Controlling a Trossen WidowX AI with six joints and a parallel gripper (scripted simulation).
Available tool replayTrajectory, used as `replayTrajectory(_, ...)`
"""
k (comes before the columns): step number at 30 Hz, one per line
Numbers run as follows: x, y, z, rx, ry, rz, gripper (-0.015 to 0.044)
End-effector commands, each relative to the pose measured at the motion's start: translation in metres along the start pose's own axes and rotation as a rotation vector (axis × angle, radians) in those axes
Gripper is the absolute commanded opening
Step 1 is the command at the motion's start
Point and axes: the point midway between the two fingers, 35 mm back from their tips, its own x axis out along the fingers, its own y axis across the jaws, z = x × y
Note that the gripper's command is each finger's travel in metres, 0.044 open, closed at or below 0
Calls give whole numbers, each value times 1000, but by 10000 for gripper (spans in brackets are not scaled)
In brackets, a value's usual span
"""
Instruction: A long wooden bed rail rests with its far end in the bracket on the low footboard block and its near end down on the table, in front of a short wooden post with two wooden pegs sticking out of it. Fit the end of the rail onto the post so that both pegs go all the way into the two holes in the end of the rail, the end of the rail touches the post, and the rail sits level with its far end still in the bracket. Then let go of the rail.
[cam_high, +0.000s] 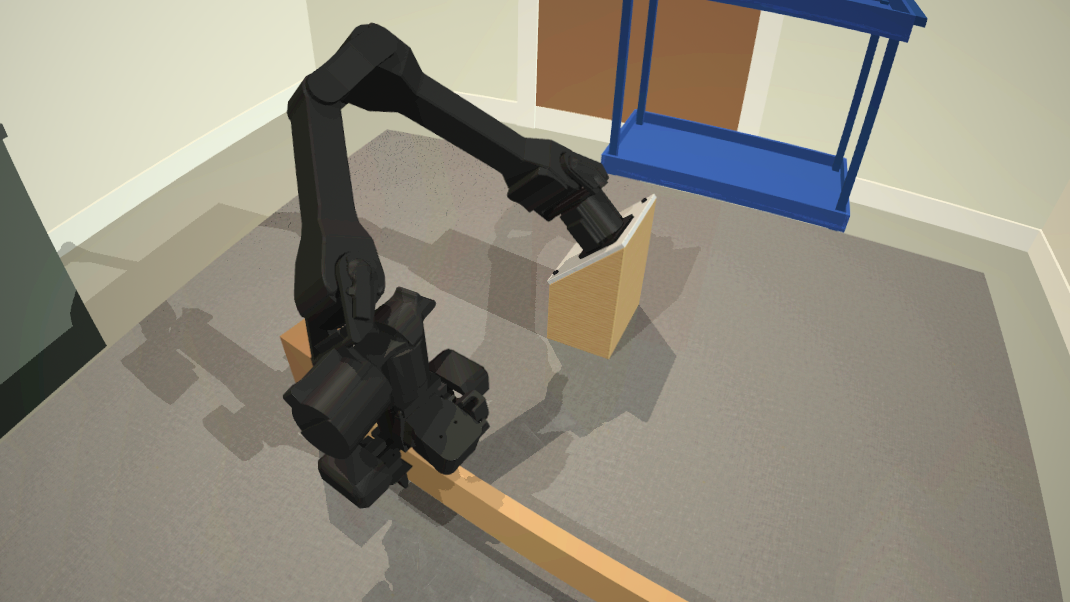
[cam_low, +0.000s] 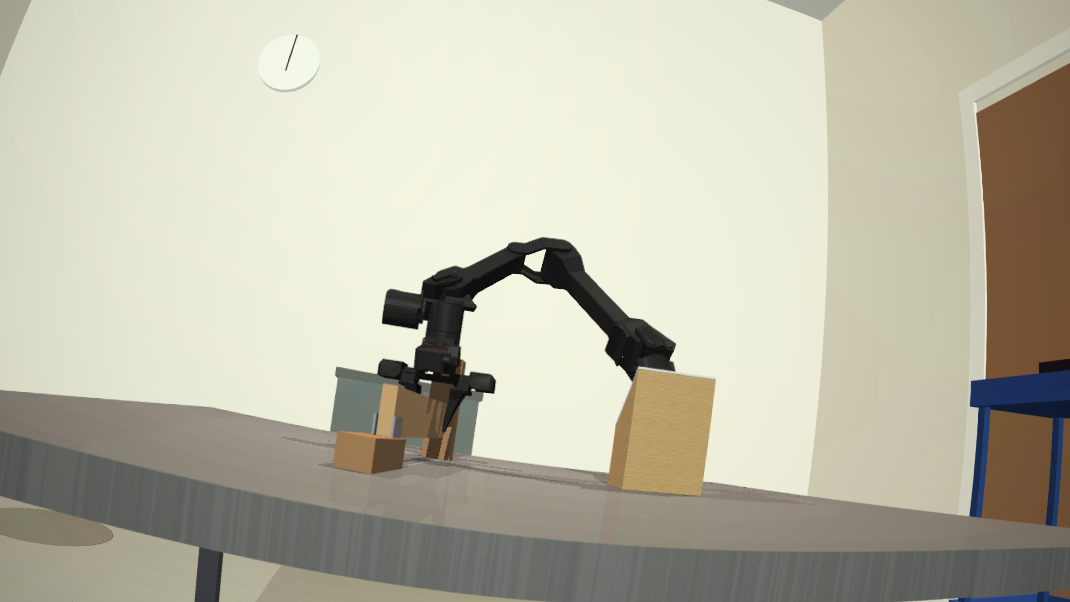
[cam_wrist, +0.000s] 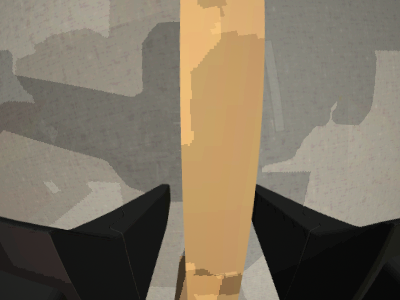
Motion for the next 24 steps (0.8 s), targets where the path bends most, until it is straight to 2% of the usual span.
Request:
replayTrajectory(1, 0, 0, 0, 1, 1, -1, 315)
replayTrajectory(6, 0, 0, 0, 1, 1, -1, 440)
replayTrajectory(12, -2, 0, 2, 1, 0, -1, 440)
replayTrajectory(17, -30, 0, 30, 1, -2, -8, 440)
replayTrajectory(24, -30, 0, 30, 1, -2, -8, 440)
